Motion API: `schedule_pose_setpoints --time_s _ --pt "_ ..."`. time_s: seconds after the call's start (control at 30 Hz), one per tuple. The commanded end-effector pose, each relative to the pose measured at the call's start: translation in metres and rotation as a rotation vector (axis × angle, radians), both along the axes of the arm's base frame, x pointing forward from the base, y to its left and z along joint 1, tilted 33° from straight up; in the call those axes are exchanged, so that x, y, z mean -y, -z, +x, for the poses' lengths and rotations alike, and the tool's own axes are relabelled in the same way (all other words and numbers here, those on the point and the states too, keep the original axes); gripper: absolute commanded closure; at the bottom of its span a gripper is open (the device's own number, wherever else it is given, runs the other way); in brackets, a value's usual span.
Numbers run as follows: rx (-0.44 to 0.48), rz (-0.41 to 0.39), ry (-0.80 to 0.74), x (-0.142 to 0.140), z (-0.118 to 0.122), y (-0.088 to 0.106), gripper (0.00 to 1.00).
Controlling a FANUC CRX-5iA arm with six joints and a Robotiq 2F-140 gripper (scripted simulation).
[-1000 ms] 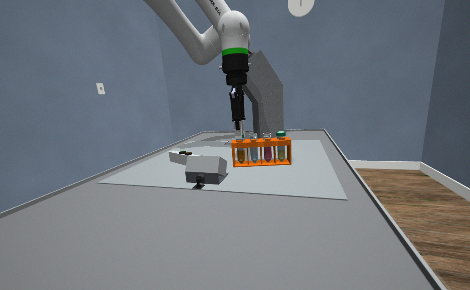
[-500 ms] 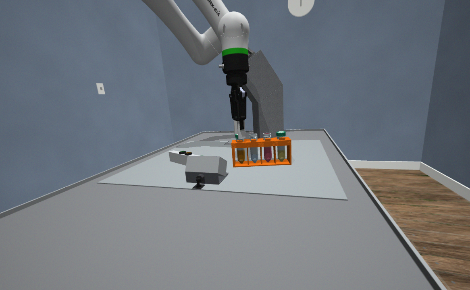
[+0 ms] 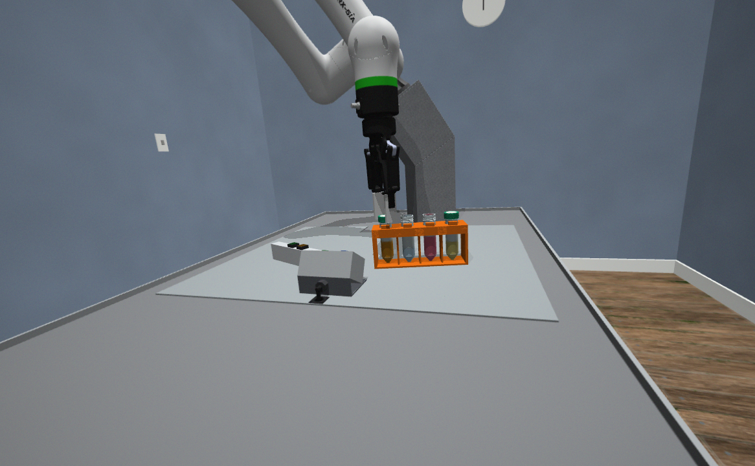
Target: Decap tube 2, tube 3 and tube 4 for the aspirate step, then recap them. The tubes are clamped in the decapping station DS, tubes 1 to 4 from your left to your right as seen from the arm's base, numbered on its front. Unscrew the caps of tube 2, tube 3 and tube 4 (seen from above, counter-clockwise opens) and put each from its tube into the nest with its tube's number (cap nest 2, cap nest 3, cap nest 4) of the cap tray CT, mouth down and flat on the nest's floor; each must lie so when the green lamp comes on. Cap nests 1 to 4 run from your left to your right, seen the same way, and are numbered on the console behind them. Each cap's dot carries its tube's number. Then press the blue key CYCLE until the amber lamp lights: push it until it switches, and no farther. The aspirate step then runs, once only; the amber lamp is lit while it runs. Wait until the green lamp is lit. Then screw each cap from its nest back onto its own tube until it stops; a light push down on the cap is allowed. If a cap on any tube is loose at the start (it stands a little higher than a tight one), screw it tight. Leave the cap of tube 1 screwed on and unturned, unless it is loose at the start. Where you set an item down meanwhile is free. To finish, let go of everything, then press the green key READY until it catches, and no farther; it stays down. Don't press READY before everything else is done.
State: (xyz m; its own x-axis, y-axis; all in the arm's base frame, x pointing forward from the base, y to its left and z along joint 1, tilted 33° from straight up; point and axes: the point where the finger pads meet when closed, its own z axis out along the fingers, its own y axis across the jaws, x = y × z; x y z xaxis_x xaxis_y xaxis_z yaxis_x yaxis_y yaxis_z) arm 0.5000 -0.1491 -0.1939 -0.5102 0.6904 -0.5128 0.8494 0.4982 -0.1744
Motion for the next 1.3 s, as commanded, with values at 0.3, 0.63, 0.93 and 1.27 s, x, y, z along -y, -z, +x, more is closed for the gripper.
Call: schedule_pose_setpoints --time_s 0.3,0.63,0.93,1.27 --pt "0.216 0.056 0.349 -0.0001 0.0002 -0.0001 0.65" --pt "0.392 0.101 0.631 -0.0001 0.0002 -0.0001 0.65" --pt "0.548 0.141 0.881 -0.0001 0.0002 -0.0001 0.65" --pt "0.548 0.141 0.881 -0.0001 0.0002 -0.0001 1.0"
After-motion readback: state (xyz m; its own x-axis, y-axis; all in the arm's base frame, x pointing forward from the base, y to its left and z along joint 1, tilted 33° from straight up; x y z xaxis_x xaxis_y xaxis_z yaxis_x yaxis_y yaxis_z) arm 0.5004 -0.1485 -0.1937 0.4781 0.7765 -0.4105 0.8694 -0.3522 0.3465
